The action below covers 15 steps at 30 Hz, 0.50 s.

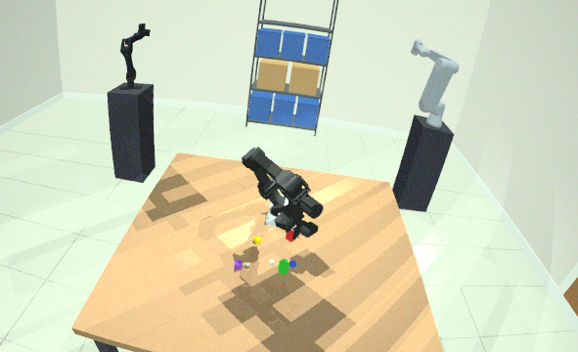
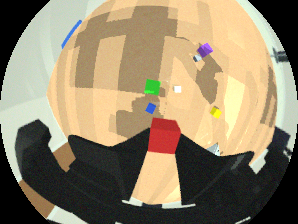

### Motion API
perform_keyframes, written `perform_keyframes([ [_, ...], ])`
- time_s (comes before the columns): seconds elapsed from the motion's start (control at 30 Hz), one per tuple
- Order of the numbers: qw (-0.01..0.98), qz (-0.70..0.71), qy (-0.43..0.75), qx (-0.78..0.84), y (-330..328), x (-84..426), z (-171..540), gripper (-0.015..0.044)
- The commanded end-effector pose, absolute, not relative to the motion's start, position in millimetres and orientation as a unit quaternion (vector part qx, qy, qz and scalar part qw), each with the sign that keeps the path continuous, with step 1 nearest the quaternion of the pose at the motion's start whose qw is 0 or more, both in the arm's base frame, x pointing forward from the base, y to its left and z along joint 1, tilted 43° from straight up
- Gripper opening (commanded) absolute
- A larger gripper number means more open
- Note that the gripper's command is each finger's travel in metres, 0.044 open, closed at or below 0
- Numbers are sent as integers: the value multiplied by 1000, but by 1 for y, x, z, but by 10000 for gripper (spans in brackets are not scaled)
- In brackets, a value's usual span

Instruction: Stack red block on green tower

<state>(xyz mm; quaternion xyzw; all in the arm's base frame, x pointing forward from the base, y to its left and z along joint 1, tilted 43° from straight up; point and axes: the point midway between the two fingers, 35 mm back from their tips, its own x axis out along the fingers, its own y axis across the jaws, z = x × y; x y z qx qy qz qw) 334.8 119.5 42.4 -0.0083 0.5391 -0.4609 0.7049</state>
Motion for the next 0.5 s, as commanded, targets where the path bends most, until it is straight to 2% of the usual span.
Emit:
perform_keyframes([
  [0.0, 705, -462, 538, -12, 115, 348, 42, 0],
  [0.47, 705, -466, 535, -17, 102, 387, 41, 0],
])
